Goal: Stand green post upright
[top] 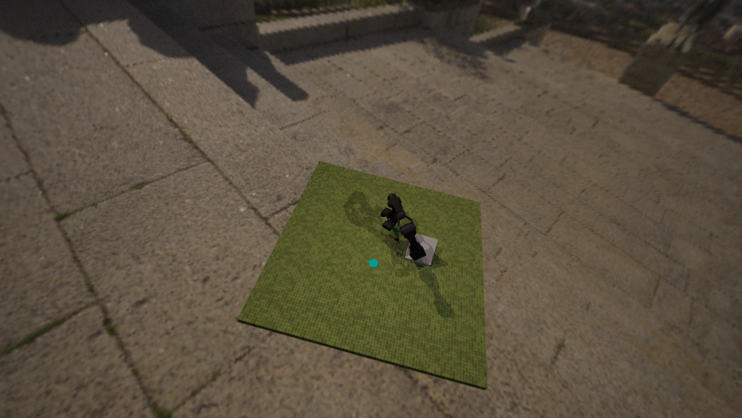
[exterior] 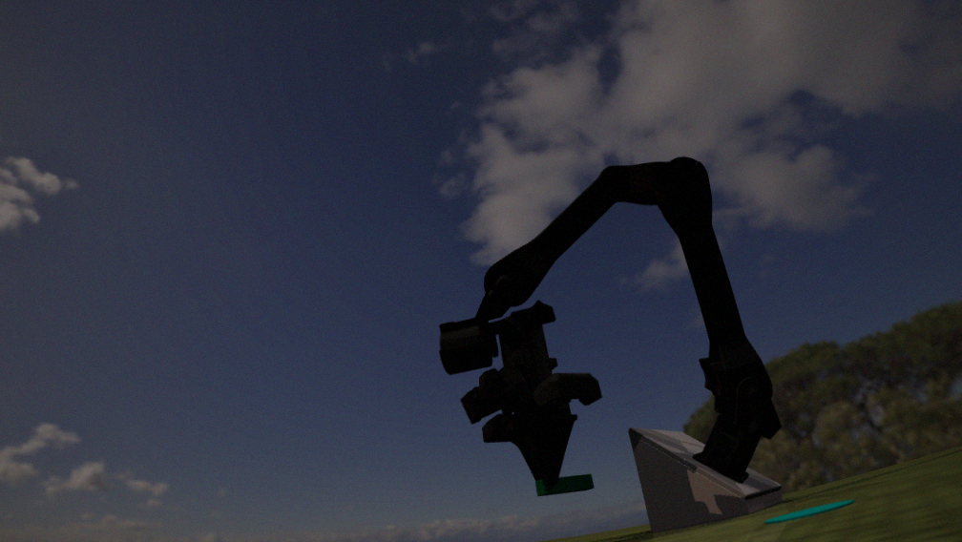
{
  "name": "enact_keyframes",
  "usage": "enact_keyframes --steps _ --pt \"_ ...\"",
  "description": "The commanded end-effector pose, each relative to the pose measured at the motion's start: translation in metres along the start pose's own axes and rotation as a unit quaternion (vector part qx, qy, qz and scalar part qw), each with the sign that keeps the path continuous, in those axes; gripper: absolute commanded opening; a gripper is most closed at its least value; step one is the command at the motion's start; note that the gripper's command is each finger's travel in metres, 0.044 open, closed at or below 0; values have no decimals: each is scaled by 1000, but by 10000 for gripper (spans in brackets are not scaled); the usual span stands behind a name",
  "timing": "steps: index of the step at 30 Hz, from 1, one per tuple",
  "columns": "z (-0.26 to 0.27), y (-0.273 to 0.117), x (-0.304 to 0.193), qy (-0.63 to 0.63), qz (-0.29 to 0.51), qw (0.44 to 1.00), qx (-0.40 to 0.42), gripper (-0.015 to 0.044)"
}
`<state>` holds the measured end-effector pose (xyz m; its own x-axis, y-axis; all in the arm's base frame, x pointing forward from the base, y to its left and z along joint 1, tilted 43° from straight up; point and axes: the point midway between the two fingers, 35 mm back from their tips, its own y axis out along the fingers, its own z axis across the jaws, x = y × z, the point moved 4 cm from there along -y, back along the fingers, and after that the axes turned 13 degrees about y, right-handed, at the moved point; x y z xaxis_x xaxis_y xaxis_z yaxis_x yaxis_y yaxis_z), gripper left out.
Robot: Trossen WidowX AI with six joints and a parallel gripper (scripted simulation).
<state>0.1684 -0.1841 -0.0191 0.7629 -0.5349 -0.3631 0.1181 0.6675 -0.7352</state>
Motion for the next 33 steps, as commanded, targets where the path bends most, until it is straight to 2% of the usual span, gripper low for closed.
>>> enact_keyframes --steps 1,14,33 --pt "0 -15 1 -5 -4 1000 -4 23" --pt "1 -54 -6 -5 -3 1000 -3 23" --pt "52 -66 -8 2 -11 1000 -9 23"
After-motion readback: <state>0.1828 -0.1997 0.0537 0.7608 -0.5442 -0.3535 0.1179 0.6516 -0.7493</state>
